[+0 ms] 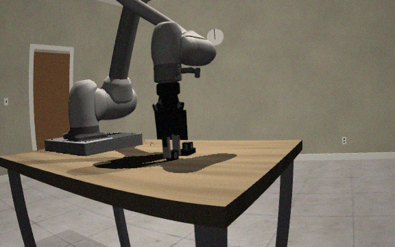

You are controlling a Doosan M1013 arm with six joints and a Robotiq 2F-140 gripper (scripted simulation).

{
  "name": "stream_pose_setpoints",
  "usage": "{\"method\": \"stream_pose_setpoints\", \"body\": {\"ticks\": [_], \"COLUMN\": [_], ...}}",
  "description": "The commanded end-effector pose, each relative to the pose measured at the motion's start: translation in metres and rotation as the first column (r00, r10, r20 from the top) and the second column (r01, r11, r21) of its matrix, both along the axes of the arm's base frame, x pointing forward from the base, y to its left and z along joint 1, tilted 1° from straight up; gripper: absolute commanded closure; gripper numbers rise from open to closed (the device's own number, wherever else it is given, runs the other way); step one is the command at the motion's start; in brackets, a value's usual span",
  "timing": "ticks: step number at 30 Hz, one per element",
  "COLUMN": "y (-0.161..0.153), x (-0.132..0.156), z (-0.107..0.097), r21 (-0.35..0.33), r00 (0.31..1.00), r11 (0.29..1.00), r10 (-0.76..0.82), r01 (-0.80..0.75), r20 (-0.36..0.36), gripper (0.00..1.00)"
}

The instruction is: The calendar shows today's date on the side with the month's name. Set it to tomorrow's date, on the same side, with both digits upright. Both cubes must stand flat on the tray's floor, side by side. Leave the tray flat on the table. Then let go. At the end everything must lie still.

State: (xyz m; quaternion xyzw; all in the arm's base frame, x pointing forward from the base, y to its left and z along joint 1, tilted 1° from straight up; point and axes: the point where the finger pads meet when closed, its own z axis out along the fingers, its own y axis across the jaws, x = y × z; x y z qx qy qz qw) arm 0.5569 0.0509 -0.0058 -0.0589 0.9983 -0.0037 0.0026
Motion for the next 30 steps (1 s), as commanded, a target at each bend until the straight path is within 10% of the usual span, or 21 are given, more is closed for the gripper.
{"method": "stream_pose_setpoints", "body": {"ticks": [1,30], "y": [0.0,0.0], "x": [0.0,0.0], "z": [0.0001,0.0001], "r21": [0.0,0.0], "r00": [1.0,1.0], "r11": [1.0,1.0], "r10": [0.0,0.0], "r01": [0.0,0.0], "r20": [0.0,0.0], "gripper": [0.72,0.84]}}
